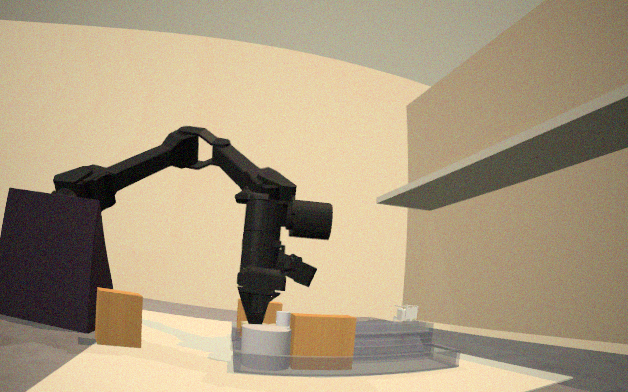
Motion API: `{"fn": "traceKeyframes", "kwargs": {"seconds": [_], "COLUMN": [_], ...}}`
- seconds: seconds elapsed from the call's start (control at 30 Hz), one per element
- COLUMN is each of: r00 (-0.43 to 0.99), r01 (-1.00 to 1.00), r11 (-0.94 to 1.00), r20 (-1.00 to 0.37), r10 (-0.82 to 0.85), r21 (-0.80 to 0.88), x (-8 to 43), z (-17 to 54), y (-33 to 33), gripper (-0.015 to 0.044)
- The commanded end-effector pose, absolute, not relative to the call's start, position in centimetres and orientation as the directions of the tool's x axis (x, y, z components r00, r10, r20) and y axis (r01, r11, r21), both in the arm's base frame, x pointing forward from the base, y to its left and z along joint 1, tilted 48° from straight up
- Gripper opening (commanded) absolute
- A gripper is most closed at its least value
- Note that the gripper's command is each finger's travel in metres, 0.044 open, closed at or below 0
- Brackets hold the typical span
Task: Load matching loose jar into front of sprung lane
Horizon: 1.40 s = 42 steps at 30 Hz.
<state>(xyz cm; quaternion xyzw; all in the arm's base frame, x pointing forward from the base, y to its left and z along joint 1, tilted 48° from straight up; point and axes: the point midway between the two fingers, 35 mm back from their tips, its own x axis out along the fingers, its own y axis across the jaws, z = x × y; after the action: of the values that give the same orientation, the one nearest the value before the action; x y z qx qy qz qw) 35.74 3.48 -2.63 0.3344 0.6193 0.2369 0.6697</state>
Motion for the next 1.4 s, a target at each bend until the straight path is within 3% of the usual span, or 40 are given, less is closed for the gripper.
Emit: {"fn": "traceKeyframes", "kwargs": {"seconds": [0.0,1.37], "r00": [0.13,0.13], "r01": [0.087,0.088], "r11": [0.661,0.661], "r20": [-0.666,-0.666], "r10": [0.734,0.734], "r21": [0.746,0.746], "x": [35.98,35.3], "z": [-2.52,-2.55], "y": [3.64,3.74], "gripper": [0.0,0.0]}}
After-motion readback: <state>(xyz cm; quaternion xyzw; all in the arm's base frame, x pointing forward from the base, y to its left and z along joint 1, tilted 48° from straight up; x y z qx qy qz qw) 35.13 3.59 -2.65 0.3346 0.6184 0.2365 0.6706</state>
